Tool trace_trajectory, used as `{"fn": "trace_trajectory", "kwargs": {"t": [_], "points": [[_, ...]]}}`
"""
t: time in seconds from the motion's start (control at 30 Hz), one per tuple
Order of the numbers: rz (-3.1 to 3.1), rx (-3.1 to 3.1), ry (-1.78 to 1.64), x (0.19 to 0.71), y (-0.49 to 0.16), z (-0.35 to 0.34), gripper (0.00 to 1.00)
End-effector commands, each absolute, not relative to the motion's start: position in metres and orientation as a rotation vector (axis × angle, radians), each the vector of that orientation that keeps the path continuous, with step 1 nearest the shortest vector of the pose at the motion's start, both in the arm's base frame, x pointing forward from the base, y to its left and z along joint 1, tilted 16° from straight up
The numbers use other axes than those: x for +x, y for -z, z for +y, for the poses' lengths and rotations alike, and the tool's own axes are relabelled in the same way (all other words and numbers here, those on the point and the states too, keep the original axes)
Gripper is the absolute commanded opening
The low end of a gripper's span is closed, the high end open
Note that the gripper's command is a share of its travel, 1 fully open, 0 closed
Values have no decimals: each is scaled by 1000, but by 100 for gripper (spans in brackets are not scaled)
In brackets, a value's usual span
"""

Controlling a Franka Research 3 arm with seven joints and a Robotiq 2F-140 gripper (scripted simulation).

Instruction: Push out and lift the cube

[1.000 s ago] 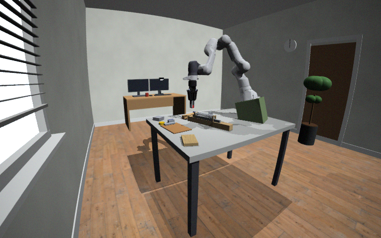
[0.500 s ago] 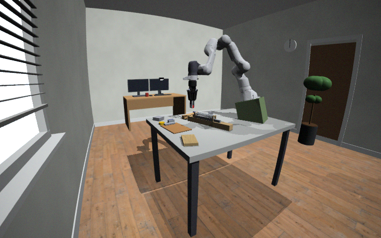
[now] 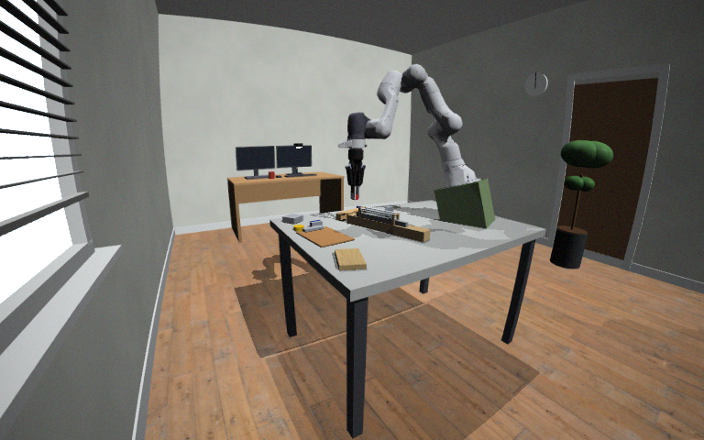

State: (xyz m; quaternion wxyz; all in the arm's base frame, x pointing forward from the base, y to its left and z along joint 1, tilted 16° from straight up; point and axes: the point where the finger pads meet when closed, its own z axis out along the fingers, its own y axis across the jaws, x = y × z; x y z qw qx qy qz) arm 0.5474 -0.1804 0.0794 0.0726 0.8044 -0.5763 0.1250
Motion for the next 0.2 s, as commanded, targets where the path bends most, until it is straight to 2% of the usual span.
{"fn": "trace_trajectory", "kwargs": {"t": [0.0, 0.17], "points": [[-1727, 2418, -369, 545, -79, -181, 0], [-1727, 2418, -369, 545, -79, -181, 0]]}}
